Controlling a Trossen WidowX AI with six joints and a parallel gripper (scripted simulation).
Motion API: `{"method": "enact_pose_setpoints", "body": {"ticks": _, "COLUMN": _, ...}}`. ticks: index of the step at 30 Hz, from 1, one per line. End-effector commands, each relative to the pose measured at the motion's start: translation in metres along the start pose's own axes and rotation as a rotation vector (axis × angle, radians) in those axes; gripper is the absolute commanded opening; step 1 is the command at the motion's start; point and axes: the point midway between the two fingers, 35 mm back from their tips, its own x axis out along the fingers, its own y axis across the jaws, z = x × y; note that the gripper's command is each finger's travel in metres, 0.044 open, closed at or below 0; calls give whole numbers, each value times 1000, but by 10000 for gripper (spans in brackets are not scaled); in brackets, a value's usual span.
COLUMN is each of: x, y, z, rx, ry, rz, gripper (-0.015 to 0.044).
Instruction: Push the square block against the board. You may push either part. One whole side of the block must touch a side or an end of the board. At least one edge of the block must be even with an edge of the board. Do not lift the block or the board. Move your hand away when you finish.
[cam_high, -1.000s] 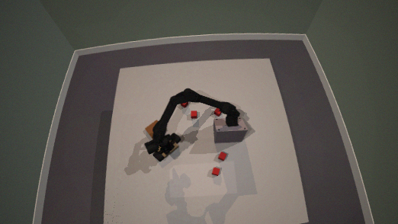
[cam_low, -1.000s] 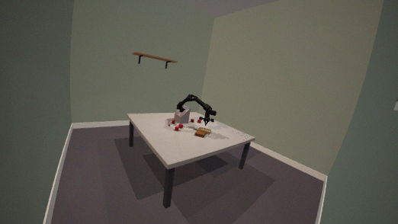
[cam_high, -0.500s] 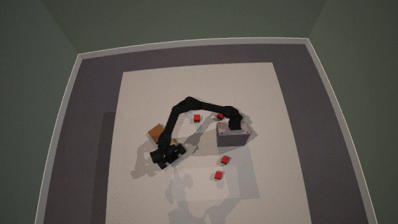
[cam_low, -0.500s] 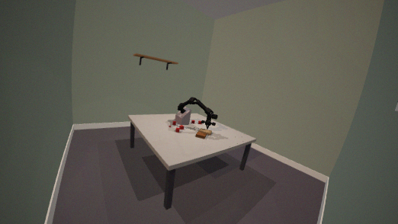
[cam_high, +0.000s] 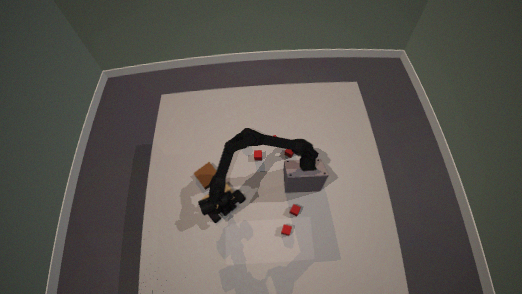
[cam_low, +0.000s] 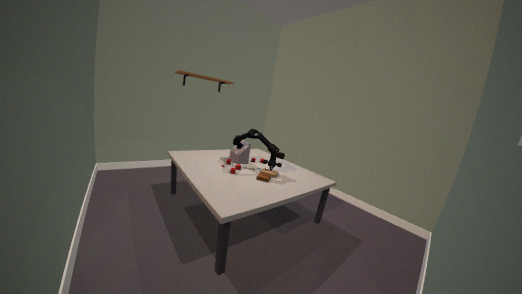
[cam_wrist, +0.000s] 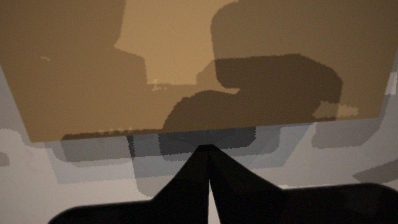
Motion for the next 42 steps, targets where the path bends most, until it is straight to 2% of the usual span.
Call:
{"method": "enact_pose_setpoints", "body": {"ticks": 1, "x": 0, "y": 0, "z": 5, "rx": 2, "ry": -4, "rz": 0, "gripper": 0}}
{"method": "enact_pose_setpoints", "body": {"ticks": 42, "x": 0, "y": 0, "z": 37, "rx": 2, "ry": -5, "rz": 0, "gripper": 0}}
